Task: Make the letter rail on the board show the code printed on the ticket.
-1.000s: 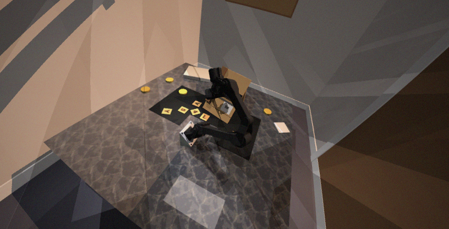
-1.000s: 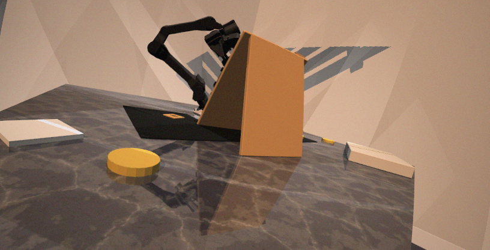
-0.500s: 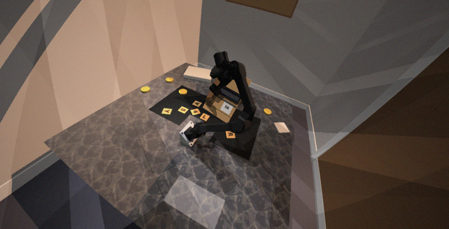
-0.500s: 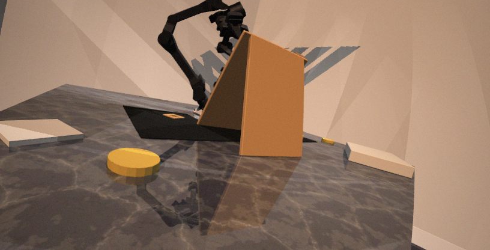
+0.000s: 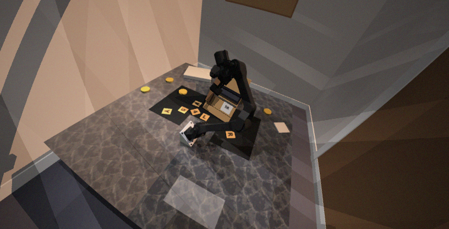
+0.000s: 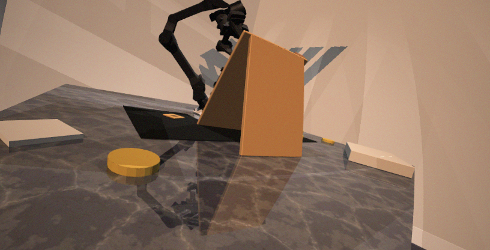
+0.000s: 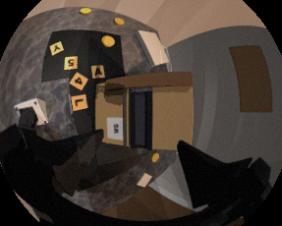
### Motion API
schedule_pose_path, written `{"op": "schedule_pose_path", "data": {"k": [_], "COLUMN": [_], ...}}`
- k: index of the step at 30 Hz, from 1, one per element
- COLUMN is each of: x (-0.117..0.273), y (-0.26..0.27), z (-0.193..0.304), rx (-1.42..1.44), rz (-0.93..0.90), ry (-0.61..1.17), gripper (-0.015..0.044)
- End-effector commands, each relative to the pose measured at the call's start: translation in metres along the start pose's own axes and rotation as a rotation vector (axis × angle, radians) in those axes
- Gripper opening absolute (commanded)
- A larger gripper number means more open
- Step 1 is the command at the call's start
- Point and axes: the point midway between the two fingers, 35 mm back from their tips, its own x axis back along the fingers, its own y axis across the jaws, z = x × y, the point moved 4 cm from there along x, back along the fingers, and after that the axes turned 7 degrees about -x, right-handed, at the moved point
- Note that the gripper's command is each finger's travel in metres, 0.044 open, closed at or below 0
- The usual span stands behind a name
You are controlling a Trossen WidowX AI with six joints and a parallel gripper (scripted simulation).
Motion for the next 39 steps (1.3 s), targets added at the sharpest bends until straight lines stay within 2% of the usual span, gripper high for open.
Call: {"op": "schedule_pose_path", "data": {"k": [1,7,22,26,33,39], "x": [0.001,0.015,0.015,0.003,-0.033,-0.05], "y": [-0.006,-0.024,-0.024,-0.021,0.003,0.019], "z": [0.017,0.084,0.086,0.058,-0.012,-0.039], "rx": [0.0,0.0,0.0,-0.185,-0.693,-0.914], "rz": [-0.038,-0.082,-0.081,-0.151,-0.31,-0.354], "ry": [-0.038,-0.229,-0.235,-0.208,-0.063,0.03], "gripper": [0.044,0.044,0.044,0.034,0.034,0.034]}}
